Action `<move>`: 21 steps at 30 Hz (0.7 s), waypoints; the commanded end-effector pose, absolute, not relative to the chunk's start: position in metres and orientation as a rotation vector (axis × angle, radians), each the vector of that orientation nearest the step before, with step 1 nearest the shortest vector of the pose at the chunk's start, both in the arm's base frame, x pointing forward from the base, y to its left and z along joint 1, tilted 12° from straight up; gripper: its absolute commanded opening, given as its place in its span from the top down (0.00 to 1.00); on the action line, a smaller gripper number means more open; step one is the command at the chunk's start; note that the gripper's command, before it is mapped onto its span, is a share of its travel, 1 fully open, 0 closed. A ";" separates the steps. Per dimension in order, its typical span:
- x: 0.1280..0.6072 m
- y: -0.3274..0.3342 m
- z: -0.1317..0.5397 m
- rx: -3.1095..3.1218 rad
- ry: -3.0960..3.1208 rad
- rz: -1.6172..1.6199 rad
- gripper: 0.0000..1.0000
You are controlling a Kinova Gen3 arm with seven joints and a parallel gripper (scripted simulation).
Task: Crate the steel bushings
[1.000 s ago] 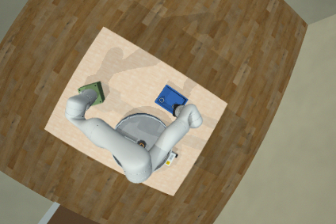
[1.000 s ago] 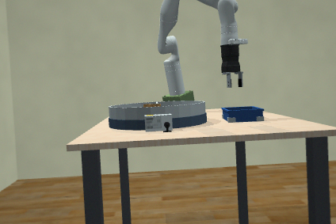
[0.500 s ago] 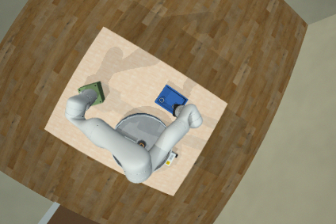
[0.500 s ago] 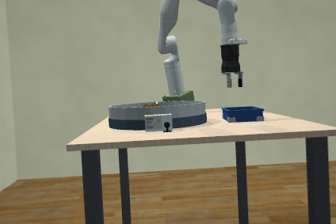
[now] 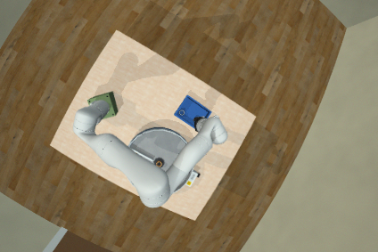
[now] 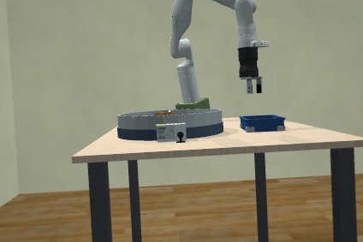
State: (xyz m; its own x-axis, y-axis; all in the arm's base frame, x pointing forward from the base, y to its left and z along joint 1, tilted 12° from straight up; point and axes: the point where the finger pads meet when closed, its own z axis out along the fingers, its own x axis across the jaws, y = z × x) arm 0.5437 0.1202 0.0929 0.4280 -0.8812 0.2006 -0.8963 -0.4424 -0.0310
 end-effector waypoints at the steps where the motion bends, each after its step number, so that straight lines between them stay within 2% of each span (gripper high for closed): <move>1: 0.545 0.117 0.094 2.582 -1.620 0.289 0.00; 8: 0.545 0.117 0.094 2.582 -1.620 0.289 0.00; 13: 0.541 0.120 0.096 2.744 -1.277 0.270 0.00; 21: 0.541 0.120 0.096 2.744 -1.277 0.270 0.00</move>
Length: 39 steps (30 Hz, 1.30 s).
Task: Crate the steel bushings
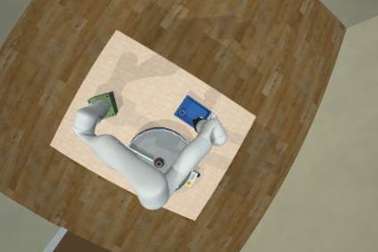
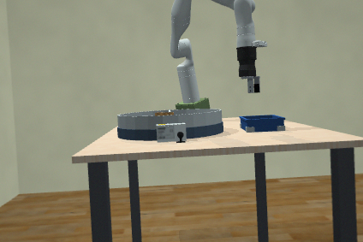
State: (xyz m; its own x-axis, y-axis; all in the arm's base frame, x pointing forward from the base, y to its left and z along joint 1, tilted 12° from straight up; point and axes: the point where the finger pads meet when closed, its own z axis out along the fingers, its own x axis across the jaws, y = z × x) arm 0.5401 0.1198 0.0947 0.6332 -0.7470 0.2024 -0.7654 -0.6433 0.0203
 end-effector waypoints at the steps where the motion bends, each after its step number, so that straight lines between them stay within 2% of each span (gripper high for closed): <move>1: 0.541 0.120 0.096 2.744 -1.277 0.270 0.00; 4: 0.541 0.120 0.096 2.744 -1.277 0.270 0.00; 9: 0.536 0.122 0.098 2.864 -0.918 0.247 0.00; 21: 0.536 0.122 0.098 2.864 -0.918 0.247 0.00; 26: 0.532 0.125 0.100 2.938 -0.551 0.221 0.00; 39: 0.531 0.126 0.100 2.948 -0.477 0.215 0.00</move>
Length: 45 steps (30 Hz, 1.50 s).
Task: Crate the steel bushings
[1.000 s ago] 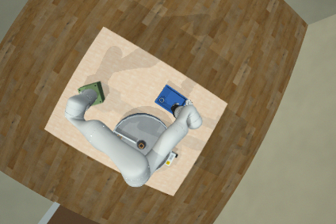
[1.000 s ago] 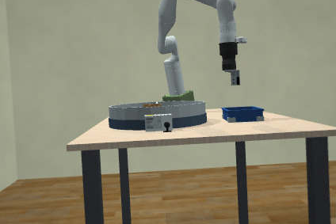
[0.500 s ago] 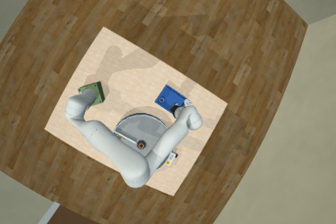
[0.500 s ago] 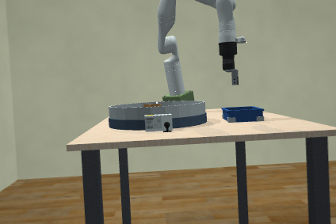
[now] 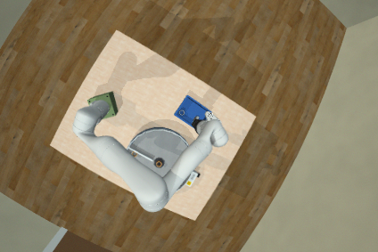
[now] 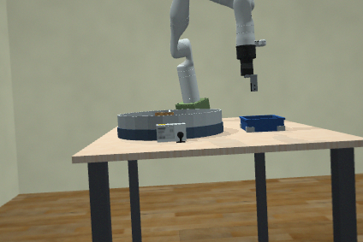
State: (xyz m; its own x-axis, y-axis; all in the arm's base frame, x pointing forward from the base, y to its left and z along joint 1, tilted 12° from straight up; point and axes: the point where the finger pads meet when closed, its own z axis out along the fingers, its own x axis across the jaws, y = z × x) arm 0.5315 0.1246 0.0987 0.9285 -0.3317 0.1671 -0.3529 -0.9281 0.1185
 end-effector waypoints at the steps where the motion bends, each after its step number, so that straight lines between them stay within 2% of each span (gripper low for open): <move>1: 0.530 0.126 0.100 2.956 -0.402 0.210 0.00; 4: 0.528 0.128 0.102 2.969 -0.179 0.192 0.00; 16: 0.528 0.128 0.102 2.969 -0.179 0.192 0.00; 21: 0.524 0.130 0.104 2.955 0.191 0.160 0.00; 33: 0.524 0.130 0.104 2.955 0.191 0.160 0.00; 38: 0.519 0.133 0.106 2.898 0.556 0.126 0.00; 45: 0.519 0.133 0.106 2.898 0.556 0.126 0.00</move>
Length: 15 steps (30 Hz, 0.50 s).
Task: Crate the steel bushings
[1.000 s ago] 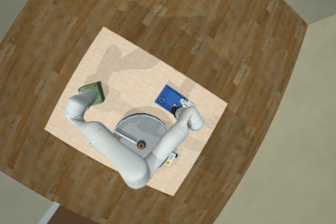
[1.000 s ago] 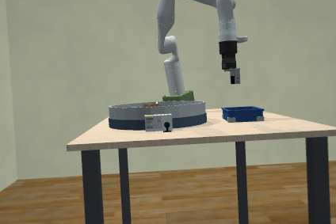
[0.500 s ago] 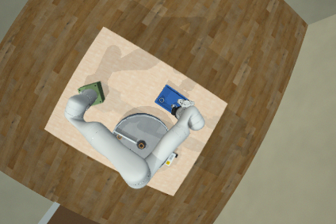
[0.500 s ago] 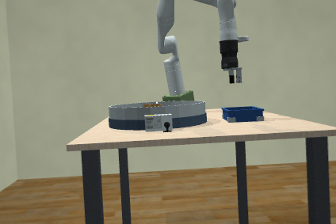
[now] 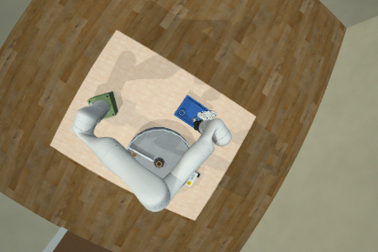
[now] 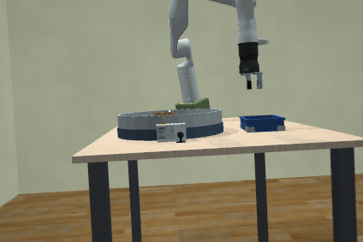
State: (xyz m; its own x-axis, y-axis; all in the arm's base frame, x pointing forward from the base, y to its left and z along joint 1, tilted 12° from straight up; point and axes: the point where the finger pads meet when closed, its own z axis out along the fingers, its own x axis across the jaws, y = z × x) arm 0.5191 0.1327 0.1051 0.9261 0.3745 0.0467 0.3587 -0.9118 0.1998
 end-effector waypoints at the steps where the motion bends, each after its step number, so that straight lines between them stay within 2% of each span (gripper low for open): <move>1: 0.519 0.133 0.106 2.898 0.556 0.126 0.00; 5: 0.519 0.133 0.106 2.898 0.556 0.126 0.00; 10: 0.515 0.135 0.108 2.798 0.910 0.091 0.00; 15: 0.515 0.135 0.108 2.798 0.910 0.091 0.00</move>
State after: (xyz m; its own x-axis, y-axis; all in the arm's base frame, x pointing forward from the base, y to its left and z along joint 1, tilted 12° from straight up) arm 0.5148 0.1356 0.1076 0.8082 0.5889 -0.0029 0.5767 -0.7906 0.2059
